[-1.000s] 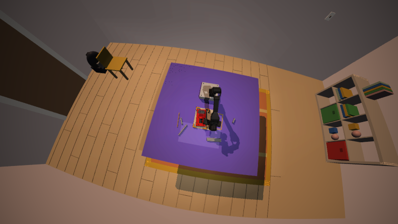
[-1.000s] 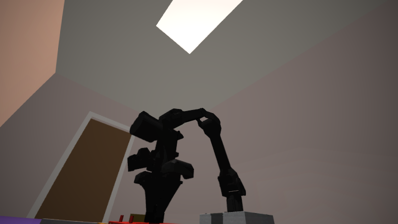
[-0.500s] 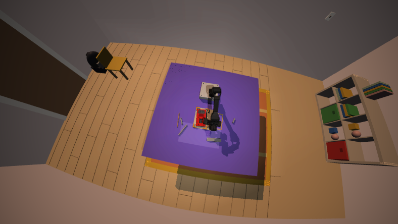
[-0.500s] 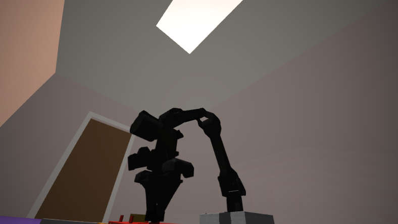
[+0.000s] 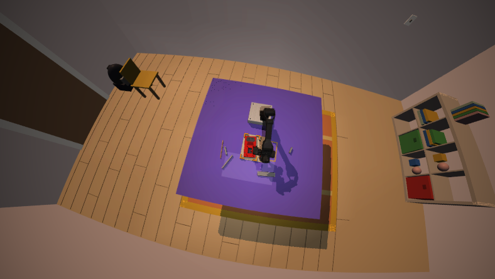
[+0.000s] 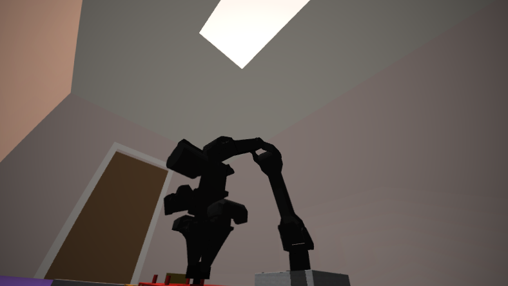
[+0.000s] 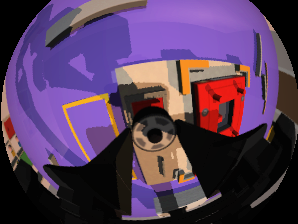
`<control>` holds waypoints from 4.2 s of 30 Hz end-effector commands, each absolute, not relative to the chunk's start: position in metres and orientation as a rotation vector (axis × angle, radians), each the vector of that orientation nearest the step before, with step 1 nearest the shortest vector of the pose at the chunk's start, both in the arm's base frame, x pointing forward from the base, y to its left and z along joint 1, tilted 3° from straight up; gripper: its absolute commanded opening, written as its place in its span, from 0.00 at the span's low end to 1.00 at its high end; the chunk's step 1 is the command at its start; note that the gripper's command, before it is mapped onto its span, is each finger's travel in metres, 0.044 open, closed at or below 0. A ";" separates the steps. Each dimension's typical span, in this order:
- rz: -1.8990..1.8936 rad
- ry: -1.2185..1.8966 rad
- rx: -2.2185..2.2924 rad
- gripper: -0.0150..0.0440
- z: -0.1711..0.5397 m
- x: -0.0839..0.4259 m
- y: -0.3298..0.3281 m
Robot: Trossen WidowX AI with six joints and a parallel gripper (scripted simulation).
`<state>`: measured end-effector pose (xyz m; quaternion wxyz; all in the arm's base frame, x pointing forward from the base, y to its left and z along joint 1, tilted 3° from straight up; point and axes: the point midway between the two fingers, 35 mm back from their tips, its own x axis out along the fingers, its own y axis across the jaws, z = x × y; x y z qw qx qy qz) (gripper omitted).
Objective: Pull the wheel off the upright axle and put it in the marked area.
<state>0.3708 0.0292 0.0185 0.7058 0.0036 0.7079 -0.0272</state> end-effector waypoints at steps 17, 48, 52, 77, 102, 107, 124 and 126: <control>-0.058 1.571 0.009 0.25 0.028 0.372 0.030; -0.056 1.573 0.009 0.25 0.038 0.372 0.030; -0.056 1.573 0.009 0.25 0.039 0.372 0.030; -0.055 1.574 0.009 0.25 0.053 0.372 0.030; -0.052 1.578 0.012 0.25 0.077 0.334 0.095; -0.050 1.579 0.014 0.25 0.078 0.319 0.115; -0.049 1.579 0.015 0.25 0.055 0.311 0.124; -0.049 1.579 0.015 0.25 0.047 0.312 0.124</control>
